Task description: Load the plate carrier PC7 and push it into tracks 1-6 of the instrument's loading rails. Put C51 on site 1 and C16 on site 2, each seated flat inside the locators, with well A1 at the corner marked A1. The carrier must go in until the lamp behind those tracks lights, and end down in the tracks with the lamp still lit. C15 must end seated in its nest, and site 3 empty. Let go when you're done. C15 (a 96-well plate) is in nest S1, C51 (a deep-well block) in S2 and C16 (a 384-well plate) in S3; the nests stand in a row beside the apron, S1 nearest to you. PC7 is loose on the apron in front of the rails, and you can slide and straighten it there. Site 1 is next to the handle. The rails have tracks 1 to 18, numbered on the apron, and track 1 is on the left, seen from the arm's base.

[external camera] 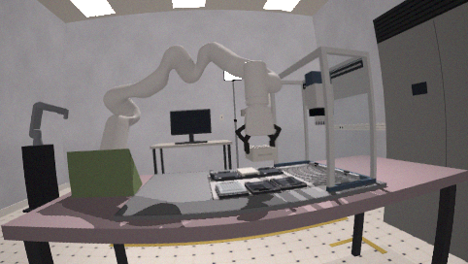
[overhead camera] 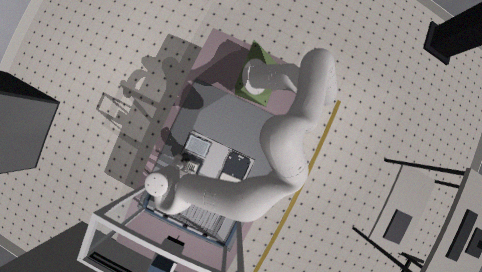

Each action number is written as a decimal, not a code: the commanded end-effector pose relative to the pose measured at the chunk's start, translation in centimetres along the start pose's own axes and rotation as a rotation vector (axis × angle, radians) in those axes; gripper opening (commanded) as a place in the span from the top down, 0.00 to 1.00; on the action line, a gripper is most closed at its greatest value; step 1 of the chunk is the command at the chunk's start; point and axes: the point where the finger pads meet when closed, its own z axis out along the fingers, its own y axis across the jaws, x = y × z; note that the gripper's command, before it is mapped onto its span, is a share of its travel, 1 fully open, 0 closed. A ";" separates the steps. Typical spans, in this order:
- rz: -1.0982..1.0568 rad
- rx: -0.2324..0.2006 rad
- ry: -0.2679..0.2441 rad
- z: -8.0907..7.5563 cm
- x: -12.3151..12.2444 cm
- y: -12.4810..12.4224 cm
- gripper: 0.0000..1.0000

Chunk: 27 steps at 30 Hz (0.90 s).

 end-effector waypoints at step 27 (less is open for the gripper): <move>-0.001 -0.002 -0.001 -2.9 0.0 0.1 1.00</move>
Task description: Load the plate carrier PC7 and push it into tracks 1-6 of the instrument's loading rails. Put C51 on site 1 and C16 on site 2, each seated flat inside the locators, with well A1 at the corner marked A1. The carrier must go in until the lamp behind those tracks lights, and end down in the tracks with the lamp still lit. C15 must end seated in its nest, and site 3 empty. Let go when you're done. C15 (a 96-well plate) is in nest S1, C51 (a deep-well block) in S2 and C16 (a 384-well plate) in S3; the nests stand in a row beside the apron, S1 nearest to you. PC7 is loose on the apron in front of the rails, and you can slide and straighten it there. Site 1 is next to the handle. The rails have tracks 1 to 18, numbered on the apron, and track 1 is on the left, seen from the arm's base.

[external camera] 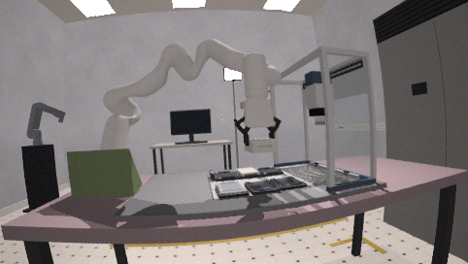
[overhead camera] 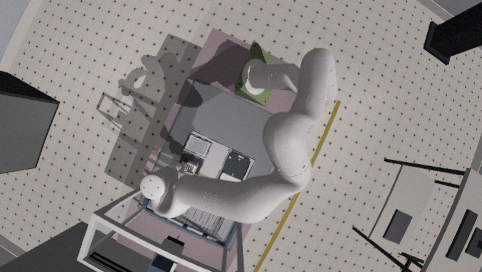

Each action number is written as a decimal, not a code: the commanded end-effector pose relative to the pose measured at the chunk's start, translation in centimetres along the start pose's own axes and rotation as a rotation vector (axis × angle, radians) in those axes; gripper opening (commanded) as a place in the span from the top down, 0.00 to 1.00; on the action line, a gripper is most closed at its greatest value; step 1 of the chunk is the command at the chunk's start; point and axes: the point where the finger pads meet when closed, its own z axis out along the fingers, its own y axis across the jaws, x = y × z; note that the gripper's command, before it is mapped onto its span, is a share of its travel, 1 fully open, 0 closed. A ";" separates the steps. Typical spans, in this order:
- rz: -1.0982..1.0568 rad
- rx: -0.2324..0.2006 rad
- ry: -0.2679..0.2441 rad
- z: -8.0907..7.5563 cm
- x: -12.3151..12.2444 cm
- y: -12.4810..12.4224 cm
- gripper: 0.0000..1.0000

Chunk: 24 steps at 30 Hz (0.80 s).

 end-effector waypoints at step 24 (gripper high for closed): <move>-0.017 -0.002 -0.001 -0.1 10.3 -3.7 1.00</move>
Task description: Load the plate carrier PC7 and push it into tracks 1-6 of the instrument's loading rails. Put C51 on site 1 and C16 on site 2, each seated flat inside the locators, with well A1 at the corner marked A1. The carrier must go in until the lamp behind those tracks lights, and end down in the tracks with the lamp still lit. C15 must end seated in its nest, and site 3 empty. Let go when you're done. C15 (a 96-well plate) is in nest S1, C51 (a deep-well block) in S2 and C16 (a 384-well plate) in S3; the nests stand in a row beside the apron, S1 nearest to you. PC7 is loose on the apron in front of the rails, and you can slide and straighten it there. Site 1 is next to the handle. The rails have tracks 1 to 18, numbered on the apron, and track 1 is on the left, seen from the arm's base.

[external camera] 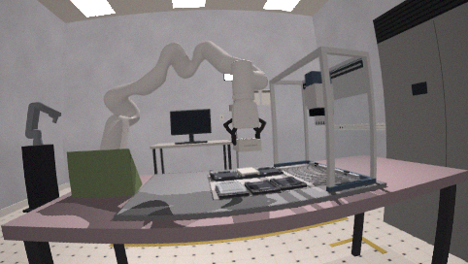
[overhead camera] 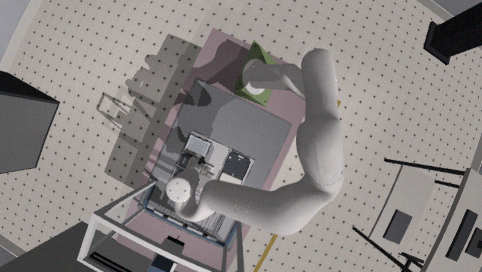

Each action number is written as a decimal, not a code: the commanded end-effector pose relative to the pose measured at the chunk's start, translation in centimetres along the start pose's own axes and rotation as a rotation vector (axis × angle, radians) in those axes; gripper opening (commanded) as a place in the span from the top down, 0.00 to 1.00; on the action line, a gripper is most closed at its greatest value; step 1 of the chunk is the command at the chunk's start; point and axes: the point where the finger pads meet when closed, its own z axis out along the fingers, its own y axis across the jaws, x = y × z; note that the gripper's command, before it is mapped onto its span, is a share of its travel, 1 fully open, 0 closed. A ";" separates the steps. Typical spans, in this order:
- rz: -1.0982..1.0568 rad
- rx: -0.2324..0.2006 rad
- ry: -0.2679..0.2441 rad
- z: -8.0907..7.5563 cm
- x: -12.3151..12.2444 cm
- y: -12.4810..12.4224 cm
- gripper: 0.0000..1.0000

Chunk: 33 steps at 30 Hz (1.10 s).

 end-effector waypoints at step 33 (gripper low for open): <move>-0.001 -0.005 -0.002 0.0 15.8 -5.4 1.00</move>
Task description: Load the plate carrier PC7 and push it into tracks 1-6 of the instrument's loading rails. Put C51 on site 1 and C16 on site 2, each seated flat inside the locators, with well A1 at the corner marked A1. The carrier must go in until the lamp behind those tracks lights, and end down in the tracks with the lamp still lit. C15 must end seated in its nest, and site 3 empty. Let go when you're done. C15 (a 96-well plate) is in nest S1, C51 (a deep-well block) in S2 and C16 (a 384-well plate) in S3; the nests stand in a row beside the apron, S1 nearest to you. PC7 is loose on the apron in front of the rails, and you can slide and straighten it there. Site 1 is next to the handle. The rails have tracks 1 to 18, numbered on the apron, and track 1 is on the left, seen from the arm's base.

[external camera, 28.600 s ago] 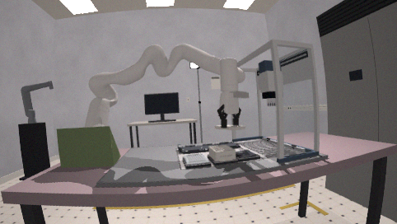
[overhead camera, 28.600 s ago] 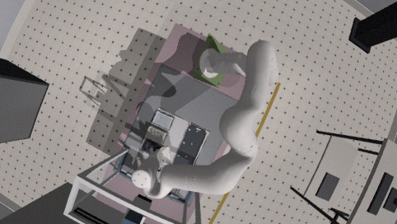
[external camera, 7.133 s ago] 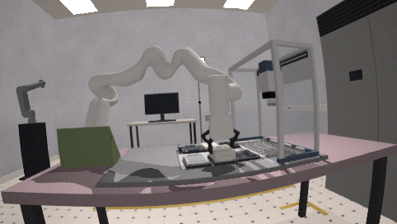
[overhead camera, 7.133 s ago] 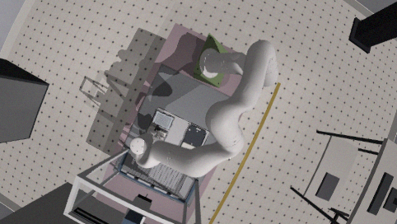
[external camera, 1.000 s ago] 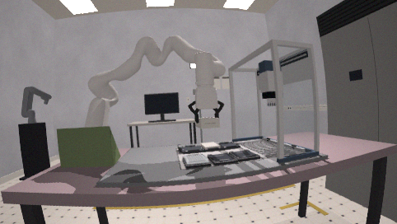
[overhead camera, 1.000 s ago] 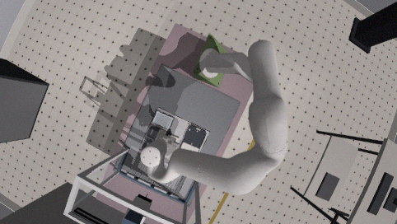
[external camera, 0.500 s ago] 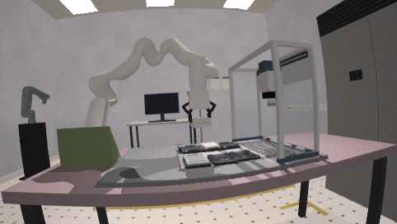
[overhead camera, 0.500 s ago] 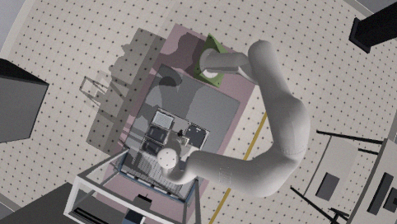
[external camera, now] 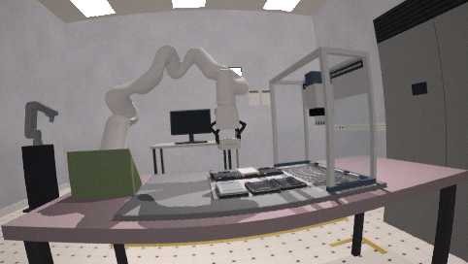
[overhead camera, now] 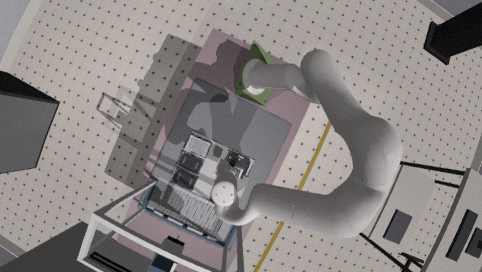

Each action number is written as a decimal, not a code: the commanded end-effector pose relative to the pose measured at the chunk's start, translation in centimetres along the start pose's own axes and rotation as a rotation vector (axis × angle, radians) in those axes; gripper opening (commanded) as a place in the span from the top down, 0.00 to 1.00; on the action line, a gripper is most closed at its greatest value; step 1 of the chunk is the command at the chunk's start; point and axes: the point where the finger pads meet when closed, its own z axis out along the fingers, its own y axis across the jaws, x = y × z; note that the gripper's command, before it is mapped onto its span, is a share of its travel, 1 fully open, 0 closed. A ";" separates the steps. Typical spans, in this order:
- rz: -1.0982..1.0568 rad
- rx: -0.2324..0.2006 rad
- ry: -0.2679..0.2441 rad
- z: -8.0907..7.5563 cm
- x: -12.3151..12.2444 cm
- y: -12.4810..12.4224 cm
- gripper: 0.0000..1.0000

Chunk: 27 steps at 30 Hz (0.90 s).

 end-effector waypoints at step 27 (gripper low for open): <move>-0.001 -0.003 -0.001 -0.1 3.9 -1.2 1.00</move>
